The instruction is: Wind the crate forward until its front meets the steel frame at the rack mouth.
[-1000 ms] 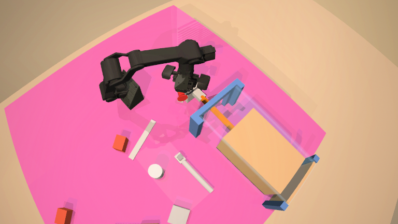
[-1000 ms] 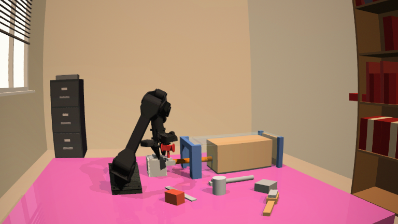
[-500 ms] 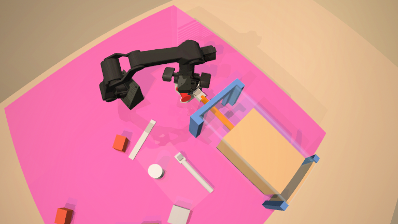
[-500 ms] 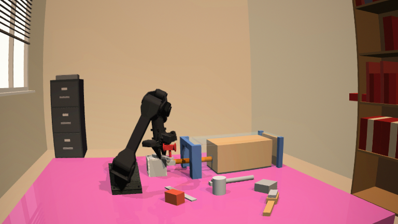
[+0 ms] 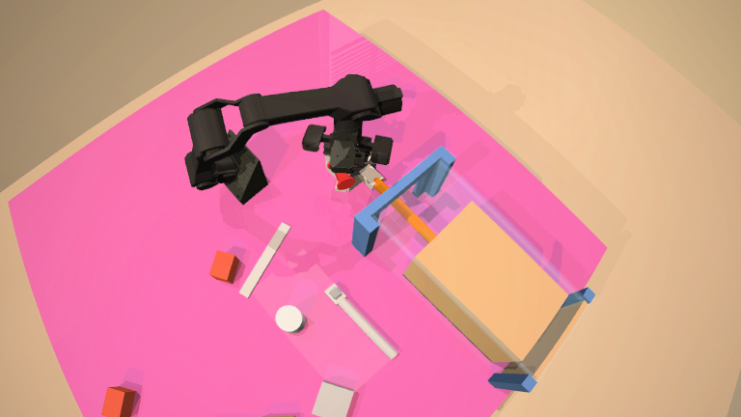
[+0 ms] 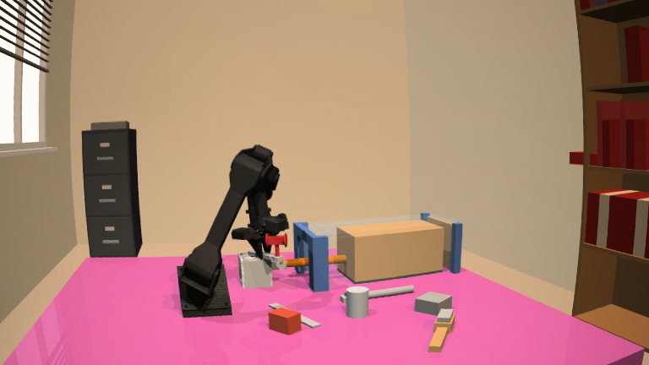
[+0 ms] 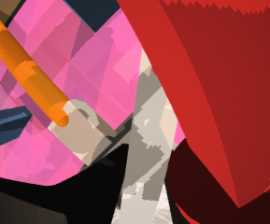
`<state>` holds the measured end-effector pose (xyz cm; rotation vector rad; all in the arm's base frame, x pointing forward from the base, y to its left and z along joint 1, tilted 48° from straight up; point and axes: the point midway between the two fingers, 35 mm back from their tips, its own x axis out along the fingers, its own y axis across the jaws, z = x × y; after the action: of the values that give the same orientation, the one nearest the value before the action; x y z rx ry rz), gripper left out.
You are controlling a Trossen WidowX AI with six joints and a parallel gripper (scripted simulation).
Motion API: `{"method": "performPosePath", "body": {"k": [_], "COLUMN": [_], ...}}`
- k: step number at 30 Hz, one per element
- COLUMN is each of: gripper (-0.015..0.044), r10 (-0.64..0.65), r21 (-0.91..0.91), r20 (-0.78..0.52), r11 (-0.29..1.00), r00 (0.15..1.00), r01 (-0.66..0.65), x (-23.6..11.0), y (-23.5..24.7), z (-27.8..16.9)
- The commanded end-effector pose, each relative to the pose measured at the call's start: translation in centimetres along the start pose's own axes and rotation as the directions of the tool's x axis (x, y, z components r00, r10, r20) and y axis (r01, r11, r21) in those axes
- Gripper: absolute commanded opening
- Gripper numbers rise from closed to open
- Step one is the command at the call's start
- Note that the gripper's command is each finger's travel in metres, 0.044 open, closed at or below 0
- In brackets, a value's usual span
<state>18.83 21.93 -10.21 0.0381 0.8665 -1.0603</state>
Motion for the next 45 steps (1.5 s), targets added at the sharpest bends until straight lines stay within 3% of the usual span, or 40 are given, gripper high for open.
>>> {"method": "performPosePath", "body": {"k": [1, 19, 45], "gripper": [0.0000, 0.0000, 0.0000], "r10": [-0.009, -0.018, -0.018], "r21": [0.020, 0.126, 0.126], "r20": [-0.003, -0.002, -0.001], "r11": [1.000, 0.992, 0.992], "r00": [1.000, 1.000, 1.000], "r01": [0.009, 0.018, 0.018], "x": [0.40, 0.37, 0.38], "y": [-0.01, -0.43, -0.43], "z": [-0.05, -0.08, -0.09]}}
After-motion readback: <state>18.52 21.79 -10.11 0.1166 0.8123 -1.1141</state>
